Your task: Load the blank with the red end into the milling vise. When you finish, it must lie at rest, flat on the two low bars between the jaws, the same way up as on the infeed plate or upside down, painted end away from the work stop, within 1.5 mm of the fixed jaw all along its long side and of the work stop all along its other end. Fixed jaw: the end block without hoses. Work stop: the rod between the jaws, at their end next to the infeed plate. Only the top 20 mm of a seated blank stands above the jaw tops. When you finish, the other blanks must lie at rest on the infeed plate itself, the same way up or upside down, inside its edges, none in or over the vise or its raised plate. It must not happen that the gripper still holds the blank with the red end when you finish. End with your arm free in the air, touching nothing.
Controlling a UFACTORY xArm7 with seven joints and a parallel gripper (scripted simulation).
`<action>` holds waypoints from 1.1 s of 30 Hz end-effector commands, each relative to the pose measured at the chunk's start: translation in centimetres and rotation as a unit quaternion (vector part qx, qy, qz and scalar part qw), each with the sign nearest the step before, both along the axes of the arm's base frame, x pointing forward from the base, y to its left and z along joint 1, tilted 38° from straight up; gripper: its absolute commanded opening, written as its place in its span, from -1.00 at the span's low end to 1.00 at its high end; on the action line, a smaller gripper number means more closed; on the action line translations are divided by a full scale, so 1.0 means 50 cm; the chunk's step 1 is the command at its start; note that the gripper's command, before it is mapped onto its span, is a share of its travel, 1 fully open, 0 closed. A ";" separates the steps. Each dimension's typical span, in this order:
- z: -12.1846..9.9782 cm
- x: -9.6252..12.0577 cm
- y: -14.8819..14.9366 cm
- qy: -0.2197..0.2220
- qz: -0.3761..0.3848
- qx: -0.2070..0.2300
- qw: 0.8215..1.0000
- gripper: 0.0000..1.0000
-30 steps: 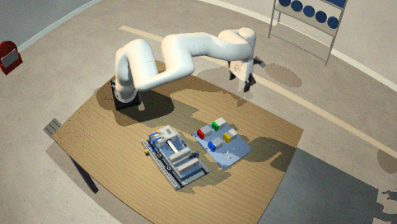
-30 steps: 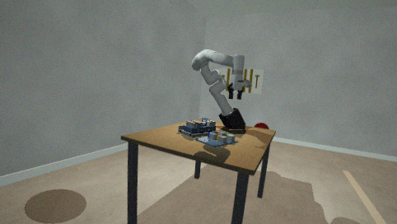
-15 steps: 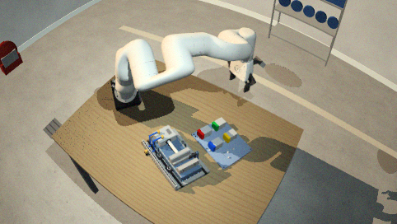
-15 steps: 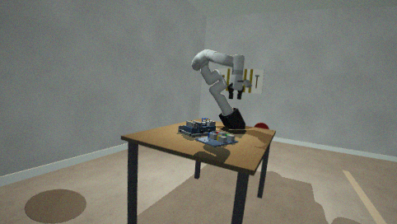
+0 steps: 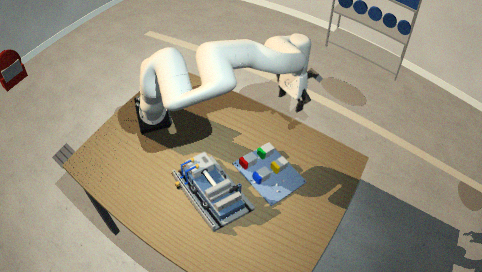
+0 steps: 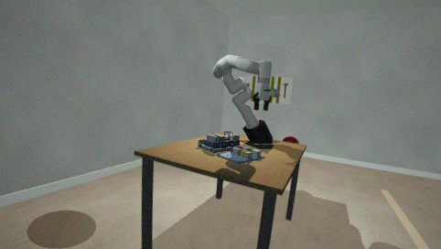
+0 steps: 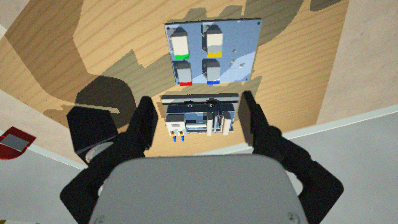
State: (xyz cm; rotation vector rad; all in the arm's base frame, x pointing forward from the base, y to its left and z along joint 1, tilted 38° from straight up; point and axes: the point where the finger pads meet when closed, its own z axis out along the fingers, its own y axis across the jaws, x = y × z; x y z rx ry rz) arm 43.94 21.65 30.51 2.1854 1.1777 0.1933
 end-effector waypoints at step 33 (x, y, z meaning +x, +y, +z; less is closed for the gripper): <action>-0.031 0.016 -0.020 -0.002 0.002 0.001 1.000 1.00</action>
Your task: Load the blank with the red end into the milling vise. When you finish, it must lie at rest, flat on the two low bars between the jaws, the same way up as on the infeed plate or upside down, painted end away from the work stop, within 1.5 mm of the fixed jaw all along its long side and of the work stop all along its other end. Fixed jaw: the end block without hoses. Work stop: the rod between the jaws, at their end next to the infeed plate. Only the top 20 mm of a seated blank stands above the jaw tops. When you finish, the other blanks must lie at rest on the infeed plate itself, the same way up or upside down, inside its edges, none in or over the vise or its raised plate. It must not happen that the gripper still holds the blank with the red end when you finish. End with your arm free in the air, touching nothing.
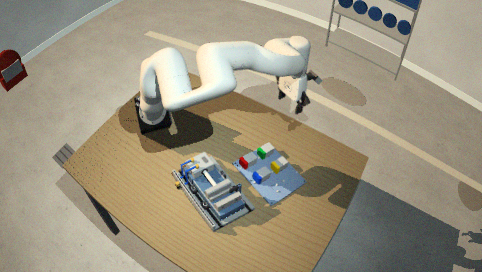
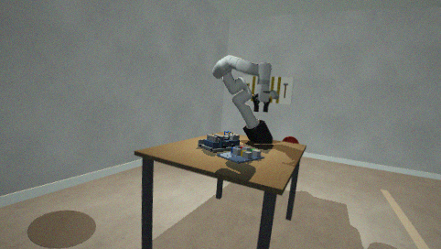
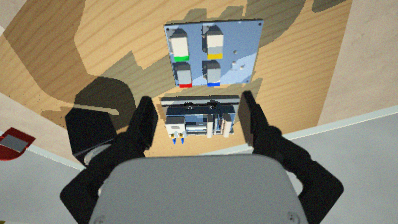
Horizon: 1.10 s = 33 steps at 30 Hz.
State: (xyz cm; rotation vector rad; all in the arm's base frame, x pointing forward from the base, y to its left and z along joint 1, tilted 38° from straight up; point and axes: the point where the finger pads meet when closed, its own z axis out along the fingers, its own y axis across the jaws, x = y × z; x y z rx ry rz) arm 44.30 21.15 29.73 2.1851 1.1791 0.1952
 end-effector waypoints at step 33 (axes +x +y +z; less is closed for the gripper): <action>-0.037 0.019 -0.025 -0.001 0.001 0.001 1.000 1.00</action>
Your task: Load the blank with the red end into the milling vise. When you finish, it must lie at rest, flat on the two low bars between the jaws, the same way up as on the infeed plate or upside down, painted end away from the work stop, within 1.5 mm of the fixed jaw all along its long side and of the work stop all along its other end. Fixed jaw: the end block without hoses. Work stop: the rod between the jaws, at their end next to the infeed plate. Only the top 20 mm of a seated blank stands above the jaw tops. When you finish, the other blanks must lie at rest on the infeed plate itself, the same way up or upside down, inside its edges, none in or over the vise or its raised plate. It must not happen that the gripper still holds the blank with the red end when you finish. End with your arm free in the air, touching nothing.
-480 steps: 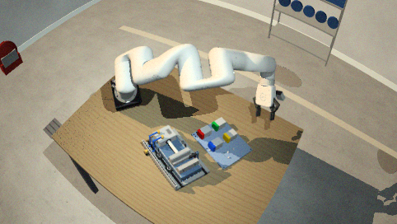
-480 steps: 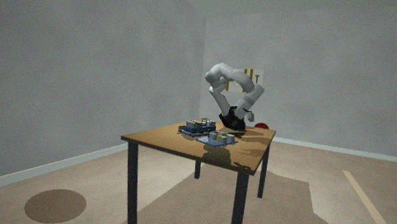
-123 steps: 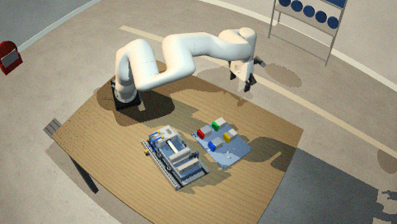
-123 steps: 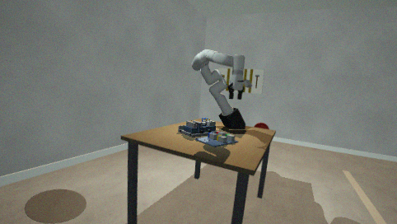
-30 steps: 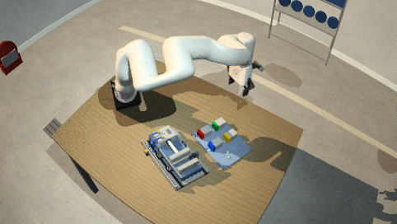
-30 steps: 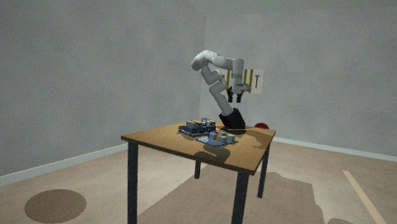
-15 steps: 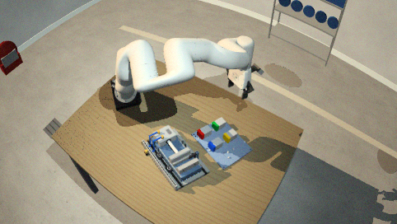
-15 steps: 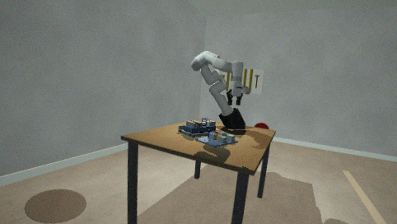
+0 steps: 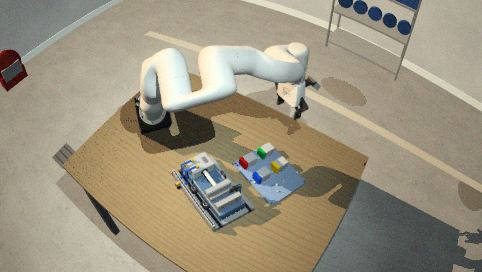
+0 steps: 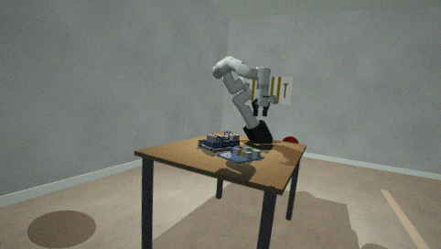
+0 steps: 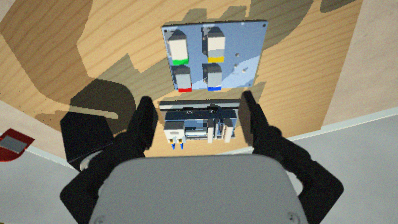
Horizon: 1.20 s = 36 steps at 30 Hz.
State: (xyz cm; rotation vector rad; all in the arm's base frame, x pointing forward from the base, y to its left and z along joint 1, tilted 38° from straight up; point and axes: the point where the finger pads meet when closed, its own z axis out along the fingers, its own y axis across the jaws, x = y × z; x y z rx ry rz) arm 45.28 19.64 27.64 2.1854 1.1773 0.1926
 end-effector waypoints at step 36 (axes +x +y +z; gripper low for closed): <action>0.026 -0.047 -0.040 -0.002 0.002 0.001 1.000 1.00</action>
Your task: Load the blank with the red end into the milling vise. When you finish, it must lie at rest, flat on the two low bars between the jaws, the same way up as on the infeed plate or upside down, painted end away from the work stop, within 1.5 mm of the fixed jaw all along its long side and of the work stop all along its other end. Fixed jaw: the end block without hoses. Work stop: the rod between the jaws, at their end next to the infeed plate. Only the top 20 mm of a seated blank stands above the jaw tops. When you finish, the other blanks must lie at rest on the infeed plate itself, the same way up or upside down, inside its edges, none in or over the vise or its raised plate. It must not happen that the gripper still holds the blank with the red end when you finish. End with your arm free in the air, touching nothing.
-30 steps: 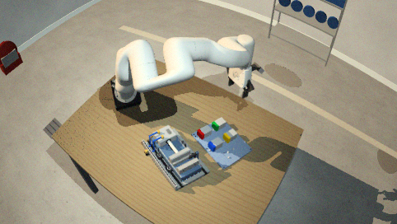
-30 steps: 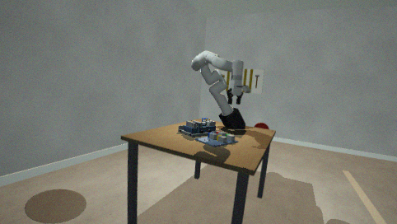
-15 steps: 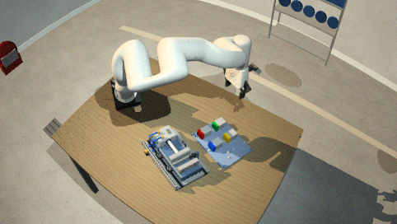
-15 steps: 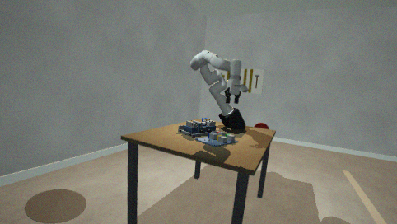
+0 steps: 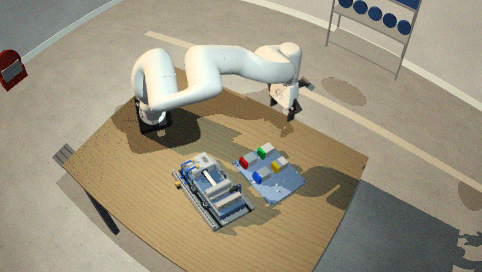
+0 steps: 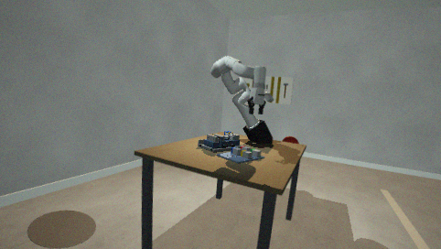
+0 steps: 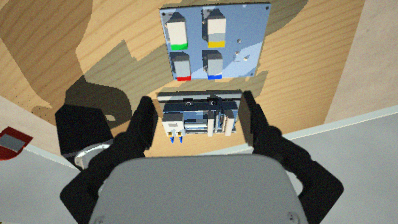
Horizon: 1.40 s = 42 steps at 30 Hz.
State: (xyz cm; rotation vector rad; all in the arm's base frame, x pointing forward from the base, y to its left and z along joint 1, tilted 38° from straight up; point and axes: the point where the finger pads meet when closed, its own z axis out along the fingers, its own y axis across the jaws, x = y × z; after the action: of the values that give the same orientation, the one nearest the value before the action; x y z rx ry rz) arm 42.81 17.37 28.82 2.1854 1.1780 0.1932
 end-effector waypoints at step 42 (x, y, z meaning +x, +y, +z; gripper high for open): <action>0.000 0.009 0.013 -0.002 0.001 0.001 1.000 1.00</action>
State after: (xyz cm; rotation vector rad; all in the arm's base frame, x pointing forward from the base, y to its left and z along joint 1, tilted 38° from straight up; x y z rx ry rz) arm 43.27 17.85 28.66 2.1853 1.1776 0.1932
